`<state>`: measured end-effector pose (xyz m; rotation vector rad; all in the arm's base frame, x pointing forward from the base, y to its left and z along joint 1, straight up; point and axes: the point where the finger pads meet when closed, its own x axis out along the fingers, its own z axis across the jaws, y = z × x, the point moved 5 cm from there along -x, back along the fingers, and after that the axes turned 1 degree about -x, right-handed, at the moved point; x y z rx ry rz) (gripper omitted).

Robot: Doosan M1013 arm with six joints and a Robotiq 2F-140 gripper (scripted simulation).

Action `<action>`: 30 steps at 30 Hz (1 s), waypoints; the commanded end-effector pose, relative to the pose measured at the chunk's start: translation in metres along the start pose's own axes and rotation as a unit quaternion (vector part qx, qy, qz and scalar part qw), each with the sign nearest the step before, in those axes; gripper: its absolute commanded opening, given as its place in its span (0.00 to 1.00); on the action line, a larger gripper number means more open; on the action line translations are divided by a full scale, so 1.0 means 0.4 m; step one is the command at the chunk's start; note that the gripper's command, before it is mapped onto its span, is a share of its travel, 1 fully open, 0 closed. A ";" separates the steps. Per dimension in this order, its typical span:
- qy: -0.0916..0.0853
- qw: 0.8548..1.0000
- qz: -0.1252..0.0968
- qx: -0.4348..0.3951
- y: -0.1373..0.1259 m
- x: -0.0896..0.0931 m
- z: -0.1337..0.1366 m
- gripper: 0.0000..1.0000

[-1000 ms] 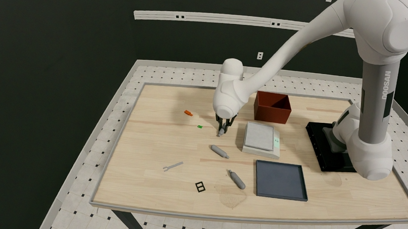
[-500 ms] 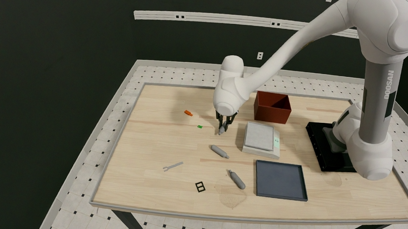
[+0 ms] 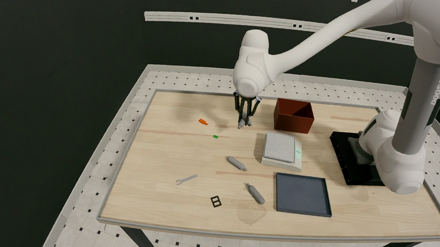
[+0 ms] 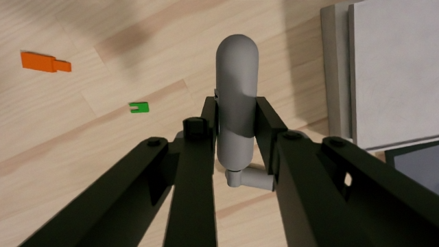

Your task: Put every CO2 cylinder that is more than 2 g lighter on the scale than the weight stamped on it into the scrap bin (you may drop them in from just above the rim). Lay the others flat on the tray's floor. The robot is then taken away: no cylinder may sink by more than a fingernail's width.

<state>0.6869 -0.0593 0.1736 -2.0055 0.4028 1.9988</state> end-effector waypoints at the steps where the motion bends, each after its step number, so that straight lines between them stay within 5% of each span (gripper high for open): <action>1: -0.001 1.000 0.000 0.000 0.000 -0.049 -0.002 0.10; 16: -0.001 1.000 0.000 -0.001 0.000 -0.076 0.002 0.10; 20: -0.001 0.999 0.000 -0.049 0.007 -0.091 0.192 0.10; 30: -0.001 0.993 0.000 -0.118 0.042 -0.074 0.511 0.10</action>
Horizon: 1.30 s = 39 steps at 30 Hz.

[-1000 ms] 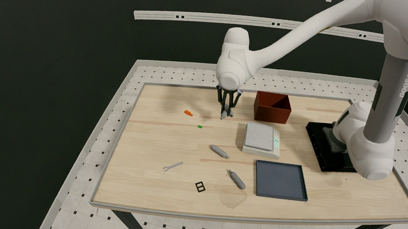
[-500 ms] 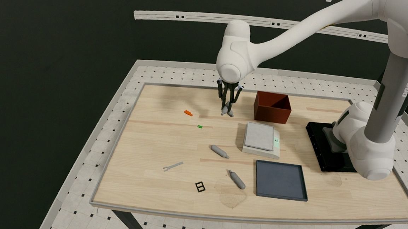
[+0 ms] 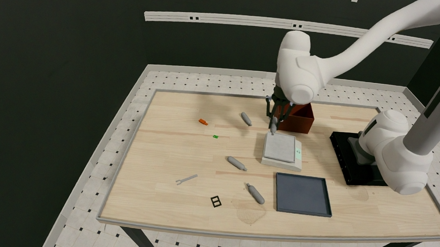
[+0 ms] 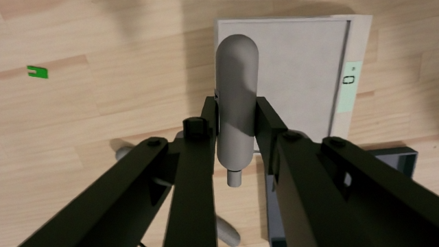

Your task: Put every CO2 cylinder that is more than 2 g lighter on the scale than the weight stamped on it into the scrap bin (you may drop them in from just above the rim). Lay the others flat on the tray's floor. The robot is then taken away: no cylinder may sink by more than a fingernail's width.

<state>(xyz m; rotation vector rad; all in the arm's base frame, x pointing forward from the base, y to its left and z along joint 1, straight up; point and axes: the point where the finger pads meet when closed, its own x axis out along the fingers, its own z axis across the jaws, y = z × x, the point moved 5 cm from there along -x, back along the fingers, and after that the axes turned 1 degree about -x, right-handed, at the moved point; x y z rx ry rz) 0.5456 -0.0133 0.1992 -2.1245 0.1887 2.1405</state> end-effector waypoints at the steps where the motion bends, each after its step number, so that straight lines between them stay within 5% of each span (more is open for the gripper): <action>1: 0.004 1.000 -0.003 -0.006 -0.022 -0.006 0.152 0.10; 9: 0.004 1.000 -0.003 -0.006 -0.022 0.019 0.151 0.10; 31: 0.004 1.000 -0.003 -0.006 -0.023 0.214 0.150 0.10; 39: 0.004 1.000 -0.003 -0.006 -0.023 0.246 0.149 0.10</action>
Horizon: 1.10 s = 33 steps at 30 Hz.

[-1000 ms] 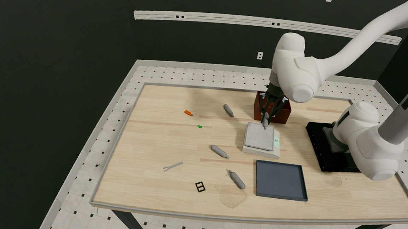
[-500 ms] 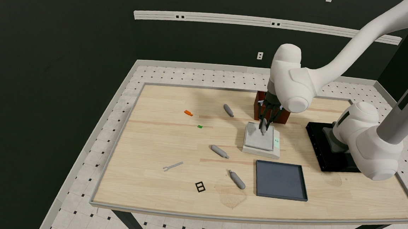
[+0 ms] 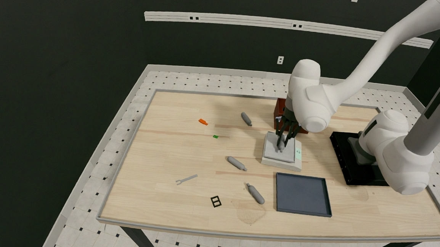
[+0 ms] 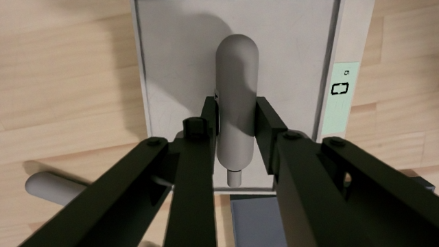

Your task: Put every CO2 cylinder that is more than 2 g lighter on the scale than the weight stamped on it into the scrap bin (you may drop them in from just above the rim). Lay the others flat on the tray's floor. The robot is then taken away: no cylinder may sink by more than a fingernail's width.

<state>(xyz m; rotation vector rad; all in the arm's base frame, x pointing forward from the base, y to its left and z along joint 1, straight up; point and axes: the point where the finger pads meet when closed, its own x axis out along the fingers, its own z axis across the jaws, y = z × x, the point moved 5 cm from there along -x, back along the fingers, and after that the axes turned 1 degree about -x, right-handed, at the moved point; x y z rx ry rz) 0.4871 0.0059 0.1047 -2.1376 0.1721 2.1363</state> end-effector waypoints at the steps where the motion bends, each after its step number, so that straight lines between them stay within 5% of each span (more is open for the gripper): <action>1: 0.001 1.000 0.000 0.000 0.000 0.011 -0.001 0.10; 19: 0.001 1.000 0.000 0.000 0.000 0.018 -0.001 0.10; 20: 0.001 1.000 0.000 0.000 0.000 0.018 -0.001 0.39; 33: 0.001 1.000 0.000 0.000 0.000 0.018 -0.001 0.39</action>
